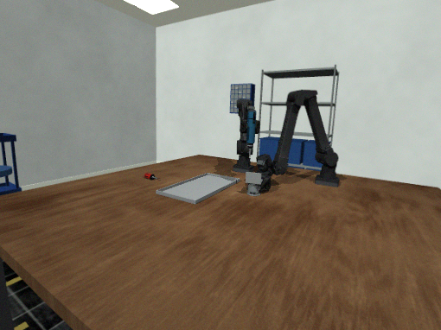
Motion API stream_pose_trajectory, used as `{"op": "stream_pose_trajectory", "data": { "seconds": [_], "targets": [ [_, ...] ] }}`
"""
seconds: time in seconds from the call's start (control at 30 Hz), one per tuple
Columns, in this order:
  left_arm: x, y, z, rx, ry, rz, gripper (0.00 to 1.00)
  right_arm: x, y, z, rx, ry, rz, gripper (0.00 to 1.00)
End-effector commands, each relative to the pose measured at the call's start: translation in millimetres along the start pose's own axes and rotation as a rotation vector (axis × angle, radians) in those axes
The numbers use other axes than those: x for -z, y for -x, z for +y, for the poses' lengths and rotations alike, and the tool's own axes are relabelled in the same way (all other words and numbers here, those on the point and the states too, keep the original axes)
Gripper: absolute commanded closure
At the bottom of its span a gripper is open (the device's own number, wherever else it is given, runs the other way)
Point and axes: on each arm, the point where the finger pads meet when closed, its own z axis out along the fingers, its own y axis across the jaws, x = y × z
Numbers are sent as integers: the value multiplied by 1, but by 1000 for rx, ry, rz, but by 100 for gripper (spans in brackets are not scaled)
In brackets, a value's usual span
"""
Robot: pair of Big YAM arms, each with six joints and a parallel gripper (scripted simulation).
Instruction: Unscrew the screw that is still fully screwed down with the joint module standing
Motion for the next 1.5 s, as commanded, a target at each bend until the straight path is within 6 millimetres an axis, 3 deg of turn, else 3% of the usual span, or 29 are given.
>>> {"op": "stream_pose_trajectory", "data": {
  "seconds": [0.0, 0.87, 0.93, 1.27, 1.3, 1.47],
  "targets": [
    [-2, 8, -5, 12, -7, -18, 41, -20, 79, 3, -12, 7, -142, 58],
    [-2, 8, -5, 12, -7, -18, 41, -23, 83, 3, -12, 7, -145, 58],
    [-2, 8, -5, 12, -7, -18, 41, -25, 66, -11, -24, -28, -81, 58],
    [-2, 8, -5, 12, -7, -18, 41, -33, 25, -49, -70, -119, 73, 58],
    [-2, 8, -5, 12, -7, -18, 41, -33, 34, -49, -68, -118, 40, 58],
    [-2, 8, -5, 12, -7, -18, 41, -34, 32, -53, -74, -128, 50, 58]
  ]
}}
